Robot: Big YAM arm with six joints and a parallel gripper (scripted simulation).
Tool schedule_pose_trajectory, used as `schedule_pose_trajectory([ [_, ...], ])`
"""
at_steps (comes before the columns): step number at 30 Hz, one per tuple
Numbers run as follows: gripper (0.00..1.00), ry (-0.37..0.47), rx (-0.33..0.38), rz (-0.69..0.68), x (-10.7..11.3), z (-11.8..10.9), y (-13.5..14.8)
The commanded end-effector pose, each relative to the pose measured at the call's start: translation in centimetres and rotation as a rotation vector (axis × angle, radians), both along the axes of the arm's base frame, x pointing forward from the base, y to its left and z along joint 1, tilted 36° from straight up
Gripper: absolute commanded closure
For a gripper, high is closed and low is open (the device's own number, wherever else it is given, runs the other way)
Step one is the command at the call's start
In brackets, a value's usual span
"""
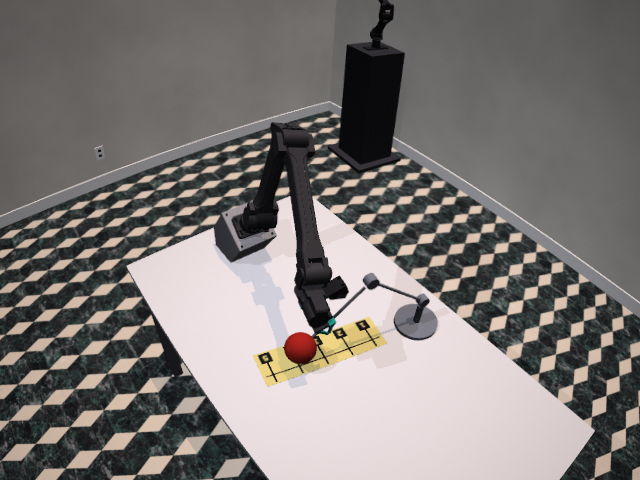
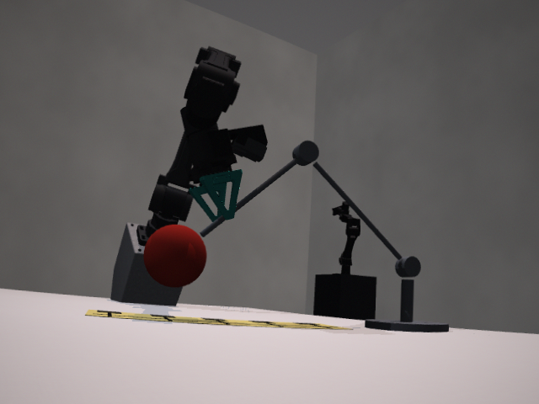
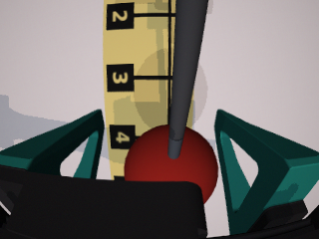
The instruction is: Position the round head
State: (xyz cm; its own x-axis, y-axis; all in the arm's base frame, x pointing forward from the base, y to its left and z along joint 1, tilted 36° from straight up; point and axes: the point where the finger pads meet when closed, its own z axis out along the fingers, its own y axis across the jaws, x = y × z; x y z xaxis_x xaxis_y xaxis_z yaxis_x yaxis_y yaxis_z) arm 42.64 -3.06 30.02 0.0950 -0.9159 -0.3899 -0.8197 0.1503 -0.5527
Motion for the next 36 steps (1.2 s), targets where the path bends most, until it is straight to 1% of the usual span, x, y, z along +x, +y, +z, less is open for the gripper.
schedule_pose_trajectory([
  [1, 1.00, -0.018, 0.000, 0.000, 0.6, 0.8, 0.2],
  [13, 1.00, -0.010, -0.002, 0.000, 0.0, 0.5, 0.0],
  [32, 1.00, -0.012, -0.003, -0.001, 0.1, 0.4, -0.1],
  [36, 1.00, -0.014, 0.000, -0.004, 0.2, 0.0, -1.0],
])
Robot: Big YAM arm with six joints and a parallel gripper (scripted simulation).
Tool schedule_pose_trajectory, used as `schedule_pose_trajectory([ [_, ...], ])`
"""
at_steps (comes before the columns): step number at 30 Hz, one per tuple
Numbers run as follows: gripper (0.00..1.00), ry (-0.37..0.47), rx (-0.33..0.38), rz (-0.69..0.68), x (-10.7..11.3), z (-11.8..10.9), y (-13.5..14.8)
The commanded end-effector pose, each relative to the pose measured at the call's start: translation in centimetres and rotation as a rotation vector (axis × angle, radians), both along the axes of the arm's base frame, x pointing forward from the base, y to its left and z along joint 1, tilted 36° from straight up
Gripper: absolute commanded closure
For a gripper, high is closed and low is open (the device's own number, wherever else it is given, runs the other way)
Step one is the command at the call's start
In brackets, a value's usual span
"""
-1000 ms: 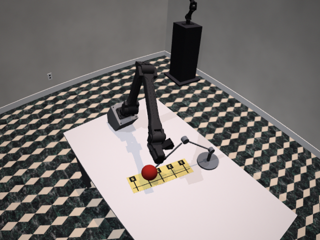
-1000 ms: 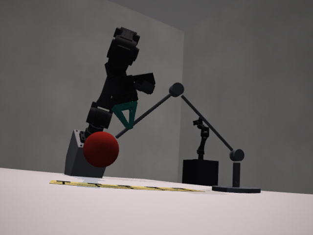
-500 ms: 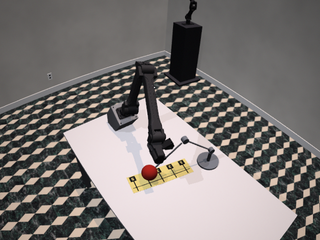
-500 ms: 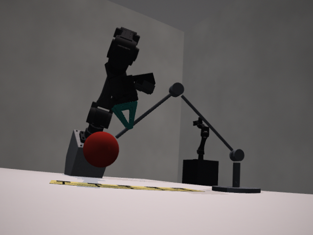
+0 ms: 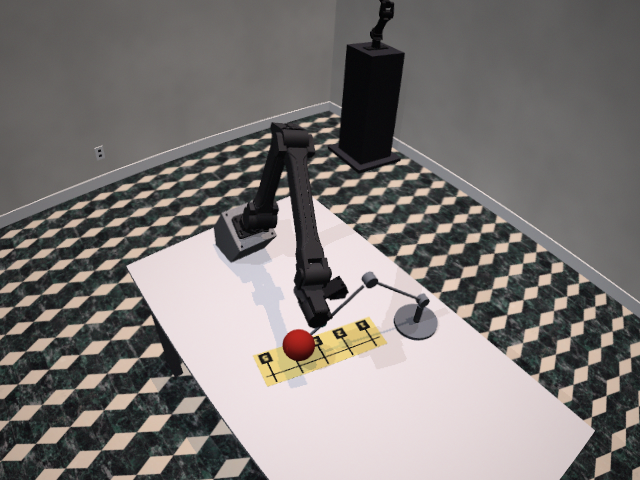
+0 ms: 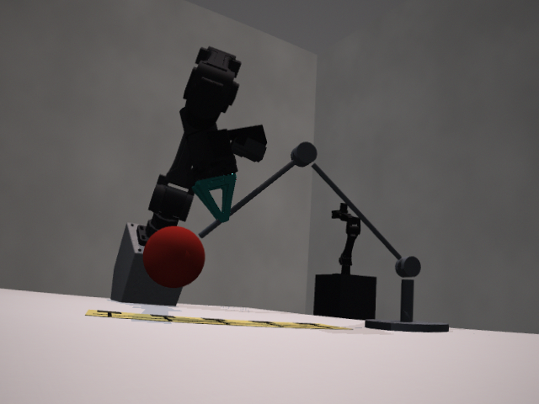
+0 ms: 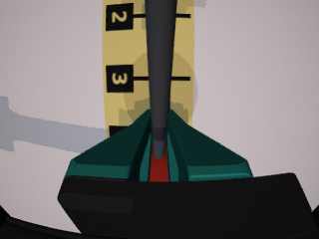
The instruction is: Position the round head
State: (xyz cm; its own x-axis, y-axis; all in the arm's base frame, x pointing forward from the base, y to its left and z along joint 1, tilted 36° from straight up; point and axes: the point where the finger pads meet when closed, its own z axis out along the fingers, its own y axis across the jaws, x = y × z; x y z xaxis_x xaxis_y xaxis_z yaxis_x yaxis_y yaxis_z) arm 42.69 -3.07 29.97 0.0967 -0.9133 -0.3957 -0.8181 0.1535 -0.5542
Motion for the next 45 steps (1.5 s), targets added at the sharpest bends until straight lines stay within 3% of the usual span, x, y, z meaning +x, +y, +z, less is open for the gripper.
schedule_pose_trajectory([
  [1, 1.00, -0.012, -0.005, -0.005, 0.2, 0.0, -1.2],
  [11, 1.00, -0.016, 0.003, -0.012, 0.6, -1.0, -3.6],
  [45, 1.00, -0.015, 0.033, 0.041, 1.2, -1.8, -3.6],
])
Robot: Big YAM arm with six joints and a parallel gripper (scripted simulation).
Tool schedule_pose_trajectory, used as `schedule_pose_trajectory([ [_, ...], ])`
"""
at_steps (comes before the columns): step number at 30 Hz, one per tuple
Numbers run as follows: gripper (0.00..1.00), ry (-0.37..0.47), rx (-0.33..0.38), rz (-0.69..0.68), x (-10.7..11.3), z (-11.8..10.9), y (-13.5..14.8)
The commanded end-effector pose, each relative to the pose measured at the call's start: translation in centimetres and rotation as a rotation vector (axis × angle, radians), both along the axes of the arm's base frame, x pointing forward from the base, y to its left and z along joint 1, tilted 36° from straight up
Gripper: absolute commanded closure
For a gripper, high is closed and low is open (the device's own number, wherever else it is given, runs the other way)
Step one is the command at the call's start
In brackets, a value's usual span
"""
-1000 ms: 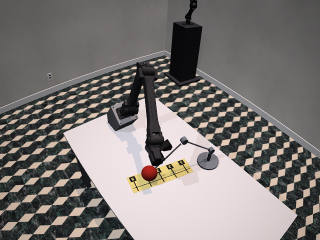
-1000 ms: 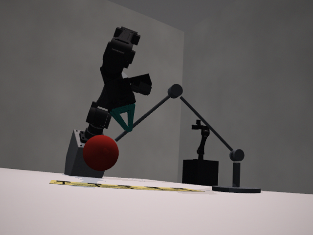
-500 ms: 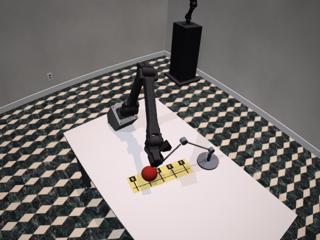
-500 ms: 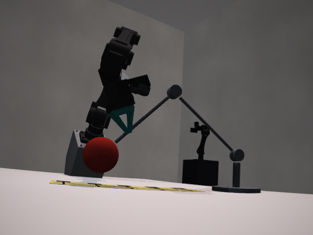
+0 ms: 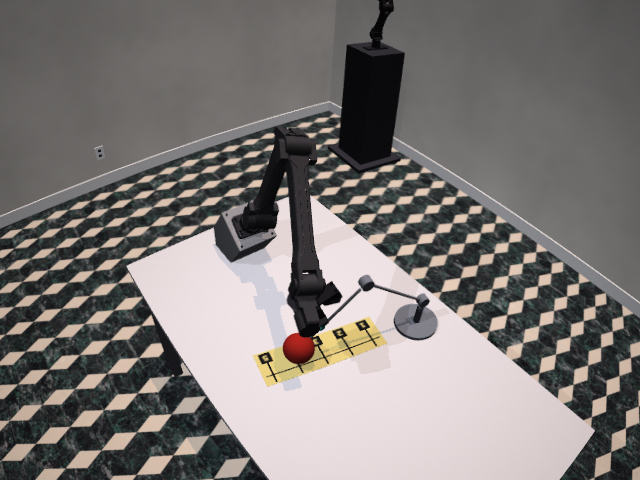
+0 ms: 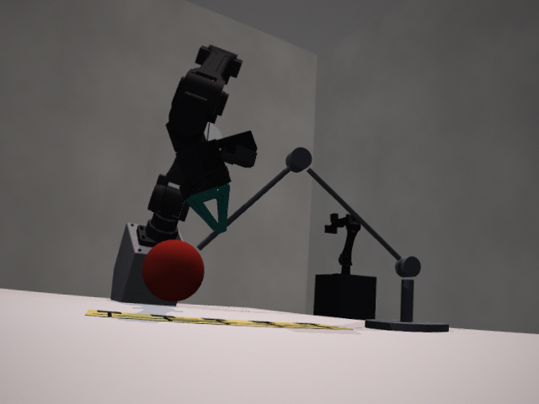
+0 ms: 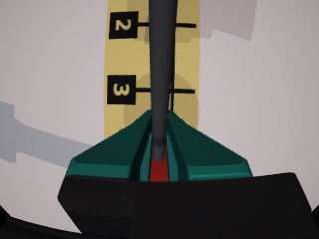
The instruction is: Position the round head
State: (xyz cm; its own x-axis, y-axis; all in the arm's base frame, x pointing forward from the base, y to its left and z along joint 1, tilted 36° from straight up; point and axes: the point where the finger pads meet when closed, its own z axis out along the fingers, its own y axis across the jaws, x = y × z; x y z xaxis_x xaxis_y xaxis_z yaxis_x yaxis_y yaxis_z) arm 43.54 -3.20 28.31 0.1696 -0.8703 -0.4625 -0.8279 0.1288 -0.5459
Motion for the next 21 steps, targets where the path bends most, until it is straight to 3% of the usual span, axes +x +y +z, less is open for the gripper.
schedule_pose_trajectory([
  [1, 1.00, -0.013, -0.041, -0.040, 0.4, -0.1, -3.4],
  [17, 1.00, -0.014, -0.079, -0.082, 1.0, -0.9, -10.7],
  [21, 1.00, -0.014, -0.079, -0.082, 0.9, -0.8, -10.3],
])
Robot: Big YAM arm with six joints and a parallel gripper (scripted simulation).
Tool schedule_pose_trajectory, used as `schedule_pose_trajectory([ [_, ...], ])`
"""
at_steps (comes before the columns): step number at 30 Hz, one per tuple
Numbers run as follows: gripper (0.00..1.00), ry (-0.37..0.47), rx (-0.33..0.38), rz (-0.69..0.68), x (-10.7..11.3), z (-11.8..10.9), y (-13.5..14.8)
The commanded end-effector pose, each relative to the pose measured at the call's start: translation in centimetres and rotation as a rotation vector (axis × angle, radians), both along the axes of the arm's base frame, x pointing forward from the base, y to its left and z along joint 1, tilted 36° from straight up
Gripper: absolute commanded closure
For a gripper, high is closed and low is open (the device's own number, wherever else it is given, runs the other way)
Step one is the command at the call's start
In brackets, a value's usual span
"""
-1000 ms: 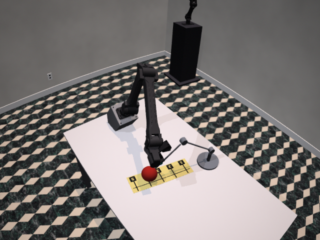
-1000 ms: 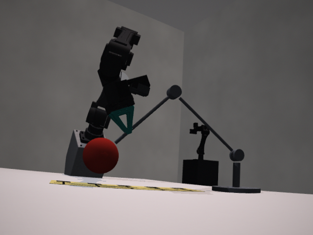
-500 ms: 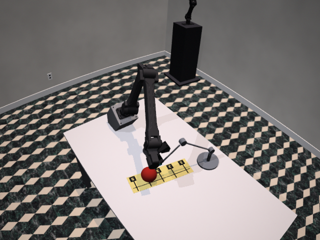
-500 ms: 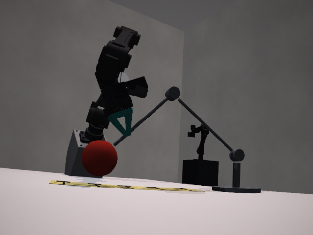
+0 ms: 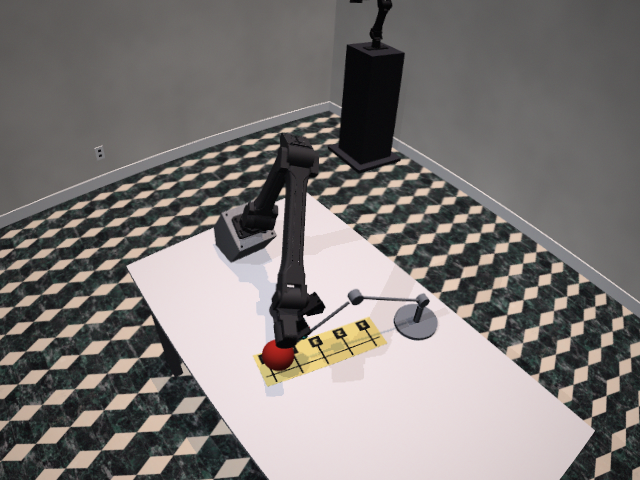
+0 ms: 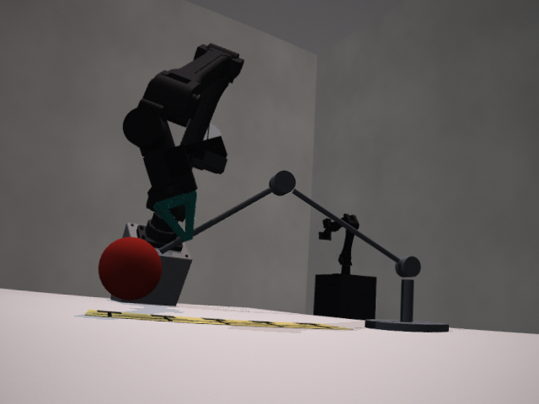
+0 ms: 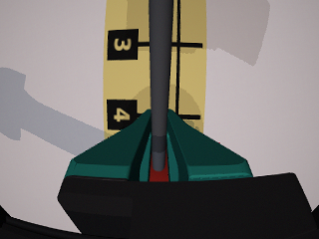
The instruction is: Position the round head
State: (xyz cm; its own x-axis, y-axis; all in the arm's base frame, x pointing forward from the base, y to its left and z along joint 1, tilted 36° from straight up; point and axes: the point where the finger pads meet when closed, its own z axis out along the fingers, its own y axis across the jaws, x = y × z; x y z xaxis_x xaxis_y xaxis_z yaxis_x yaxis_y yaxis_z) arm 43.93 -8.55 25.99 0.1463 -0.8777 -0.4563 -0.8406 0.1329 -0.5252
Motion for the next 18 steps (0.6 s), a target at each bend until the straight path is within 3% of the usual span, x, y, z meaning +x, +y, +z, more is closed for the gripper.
schedule_pose_trajectory([
  [1, 1.00, -0.041, -0.068, -0.069, 0.5, 1.6, -4.8],
  [18, 1.00, -0.041, -0.068, -0.069, 0.4, 2.7, -2.2],
])
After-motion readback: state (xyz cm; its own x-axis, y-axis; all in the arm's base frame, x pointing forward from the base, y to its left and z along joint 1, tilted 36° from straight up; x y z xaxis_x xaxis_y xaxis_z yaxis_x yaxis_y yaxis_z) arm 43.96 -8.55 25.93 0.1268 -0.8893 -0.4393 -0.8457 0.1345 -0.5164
